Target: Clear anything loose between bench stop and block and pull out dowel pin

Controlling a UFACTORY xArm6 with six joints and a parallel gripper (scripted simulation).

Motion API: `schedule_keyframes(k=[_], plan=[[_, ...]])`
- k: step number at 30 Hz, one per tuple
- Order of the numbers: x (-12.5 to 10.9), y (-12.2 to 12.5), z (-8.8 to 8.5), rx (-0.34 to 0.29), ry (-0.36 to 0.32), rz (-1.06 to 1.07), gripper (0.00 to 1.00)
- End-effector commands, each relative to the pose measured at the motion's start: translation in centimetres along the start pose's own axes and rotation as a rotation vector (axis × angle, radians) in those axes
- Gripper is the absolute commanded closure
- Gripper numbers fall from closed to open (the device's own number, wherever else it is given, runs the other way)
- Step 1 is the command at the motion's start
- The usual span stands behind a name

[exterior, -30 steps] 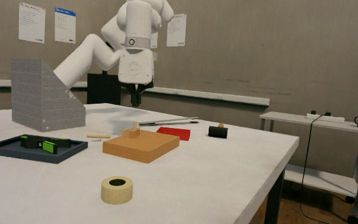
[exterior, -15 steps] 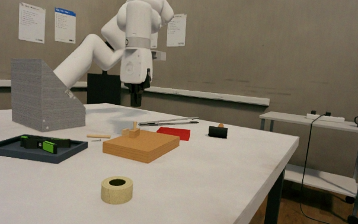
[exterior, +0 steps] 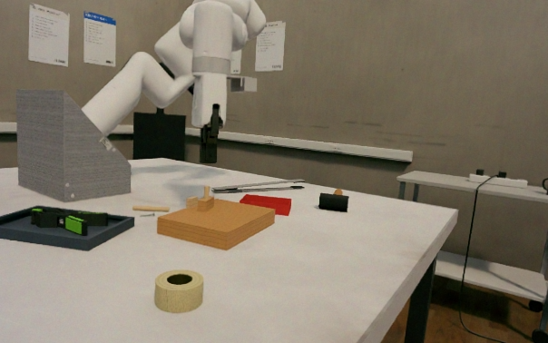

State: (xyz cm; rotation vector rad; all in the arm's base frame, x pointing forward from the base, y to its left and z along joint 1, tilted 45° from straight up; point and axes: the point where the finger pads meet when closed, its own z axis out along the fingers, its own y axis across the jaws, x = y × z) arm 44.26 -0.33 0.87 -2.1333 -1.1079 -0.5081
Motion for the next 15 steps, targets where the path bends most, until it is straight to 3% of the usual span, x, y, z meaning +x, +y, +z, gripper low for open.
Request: schedule_keyframes(k=[1, 15], plan=[[0.05, 0.11, -0.13, 0.001, -0.008, 0.156, 1.0], [0.05, 0.12, -0.13, 0.0, -0.008, 0.434, 1.0]])
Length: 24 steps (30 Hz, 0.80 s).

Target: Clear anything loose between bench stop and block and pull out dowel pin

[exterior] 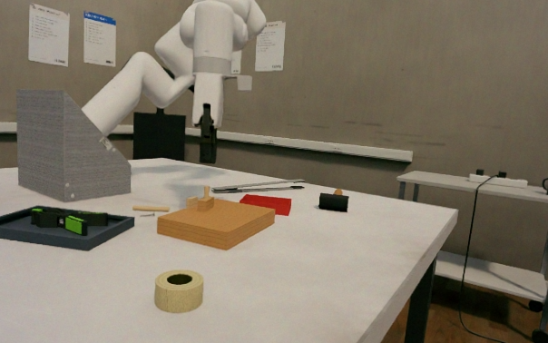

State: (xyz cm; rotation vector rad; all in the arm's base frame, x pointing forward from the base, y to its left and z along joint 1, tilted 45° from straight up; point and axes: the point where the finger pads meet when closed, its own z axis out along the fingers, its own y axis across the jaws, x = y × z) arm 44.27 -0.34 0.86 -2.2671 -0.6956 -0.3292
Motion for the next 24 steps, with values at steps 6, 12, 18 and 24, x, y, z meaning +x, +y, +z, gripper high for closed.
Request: schedule_keyframes(k=[6, 12, 18, 24], plan=[[0.09, 0.08, -0.13, -0.002, -0.002, 0.155, 1.0], [0.09, 0.08, -0.13, -0.002, -0.002, 0.193, 1.0], [0.09, 0.09, -0.13, -0.003, -0.002, 0.226, 1.0], [0.09, 0.09, -0.13, -0.003, -0.002, 0.237, 1.0]])
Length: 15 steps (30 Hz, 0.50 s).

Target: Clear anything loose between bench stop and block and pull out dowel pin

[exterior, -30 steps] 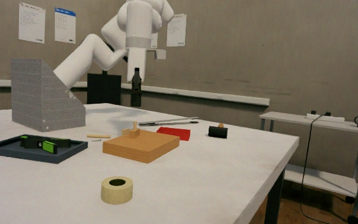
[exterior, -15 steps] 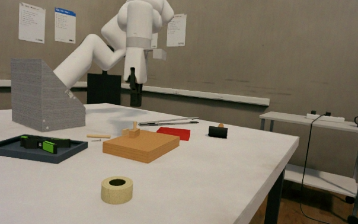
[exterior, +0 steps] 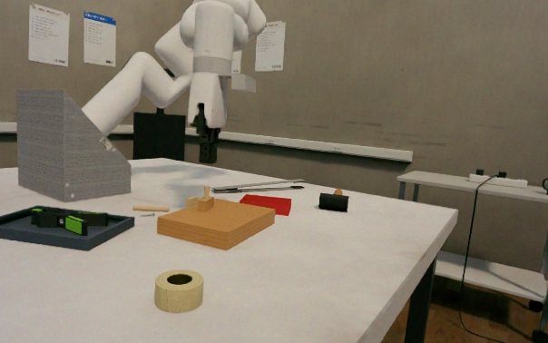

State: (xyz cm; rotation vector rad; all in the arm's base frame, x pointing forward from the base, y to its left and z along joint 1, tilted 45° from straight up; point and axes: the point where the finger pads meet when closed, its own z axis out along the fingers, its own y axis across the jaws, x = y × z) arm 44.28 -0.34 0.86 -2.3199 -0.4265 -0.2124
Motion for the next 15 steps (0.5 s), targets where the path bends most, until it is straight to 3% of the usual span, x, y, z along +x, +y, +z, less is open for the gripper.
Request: schedule_keyframes(k=[1, 6, 7, 15], plan=[[0.1, 0.06, -0.14, -0.002, 0.002, 0.005, 1.0], [0.1, 0.06, -0.14, -0.002, 0.002, 0.005, 1.0], [0.1, 0.06, -0.14, -0.002, 0.002, 0.005, 0.72], [0.1, 0.06, -0.14, -0.002, 0.002, 0.005, 0.72]])
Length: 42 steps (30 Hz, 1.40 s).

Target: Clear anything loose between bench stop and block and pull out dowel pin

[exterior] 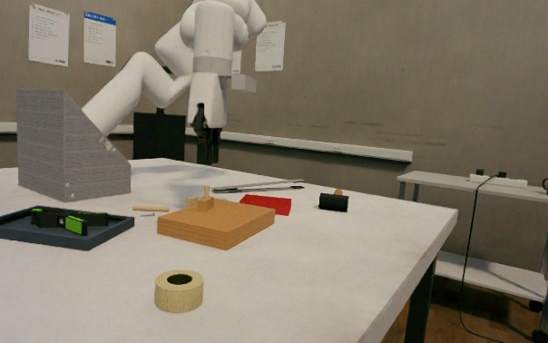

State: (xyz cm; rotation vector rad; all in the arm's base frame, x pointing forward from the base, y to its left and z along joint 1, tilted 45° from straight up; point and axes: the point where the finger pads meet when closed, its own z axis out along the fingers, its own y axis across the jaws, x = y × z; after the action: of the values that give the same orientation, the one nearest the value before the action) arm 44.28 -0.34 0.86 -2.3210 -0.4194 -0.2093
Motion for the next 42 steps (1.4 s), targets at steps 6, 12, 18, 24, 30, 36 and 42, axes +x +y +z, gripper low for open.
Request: schedule_keyframes(k=[6, 12, 18, 24, 30, 36, 42], plan=[[0.1, 0.1, -0.1, -0.002, 0.002, -0.001, 0.72], [0.1, 0.1, 0.0, -0.002, 0.002, -0.001, 0.72], [0.1, 0.1, 0.3, -0.002, 0.002, -0.001, 0.72], [0.1, 0.1, 0.6, -0.002, 0.002, -0.001, 0.72], [0.1, 0.0, 1.2, -0.002, 0.002, -0.001, 0.72], [0.1, 0.0, 1.9, -0.002, 0.002, -0.001, 0.72], [0.1, 0.0, 2.4, -0.002, 0.002, -0.001, 0.72]])
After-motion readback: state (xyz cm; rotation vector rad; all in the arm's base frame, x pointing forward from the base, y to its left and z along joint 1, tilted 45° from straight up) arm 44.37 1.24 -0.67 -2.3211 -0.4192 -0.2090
